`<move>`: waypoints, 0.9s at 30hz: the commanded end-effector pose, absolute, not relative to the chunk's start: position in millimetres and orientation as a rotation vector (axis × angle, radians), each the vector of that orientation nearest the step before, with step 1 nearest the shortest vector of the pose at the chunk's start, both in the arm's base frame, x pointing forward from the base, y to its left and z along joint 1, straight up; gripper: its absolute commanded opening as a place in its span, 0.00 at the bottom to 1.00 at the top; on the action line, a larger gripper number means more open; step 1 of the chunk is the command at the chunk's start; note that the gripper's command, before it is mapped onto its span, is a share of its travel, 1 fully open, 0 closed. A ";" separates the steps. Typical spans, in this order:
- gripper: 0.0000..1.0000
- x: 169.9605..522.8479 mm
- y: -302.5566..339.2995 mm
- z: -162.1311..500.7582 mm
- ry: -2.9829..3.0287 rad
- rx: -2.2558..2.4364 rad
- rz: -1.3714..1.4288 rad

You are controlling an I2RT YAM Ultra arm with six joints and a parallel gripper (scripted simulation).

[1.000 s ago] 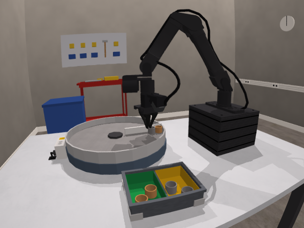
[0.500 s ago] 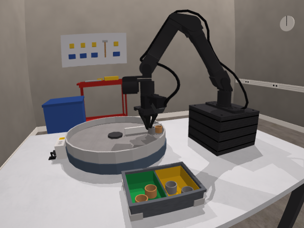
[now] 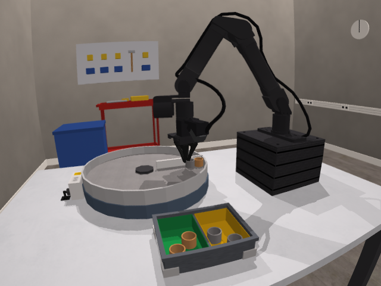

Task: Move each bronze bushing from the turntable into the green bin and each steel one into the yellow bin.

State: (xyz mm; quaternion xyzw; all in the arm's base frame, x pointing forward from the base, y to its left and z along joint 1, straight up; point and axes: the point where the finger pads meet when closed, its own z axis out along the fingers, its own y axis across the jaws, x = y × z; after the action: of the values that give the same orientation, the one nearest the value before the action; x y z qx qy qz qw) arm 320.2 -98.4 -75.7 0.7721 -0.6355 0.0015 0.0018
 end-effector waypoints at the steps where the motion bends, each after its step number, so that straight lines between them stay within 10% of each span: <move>1: 0.12 330.0 -100.8 -67.6 -2.011 2.436 0.037; 27: 0.00 330.5 -103.6 -67.6 -2.003 2.428 0.052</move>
State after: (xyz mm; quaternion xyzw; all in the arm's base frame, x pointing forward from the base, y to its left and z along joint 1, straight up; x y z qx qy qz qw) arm 320.3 -97.2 -75.7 0.7720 -0.6356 -0.0001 -0.0008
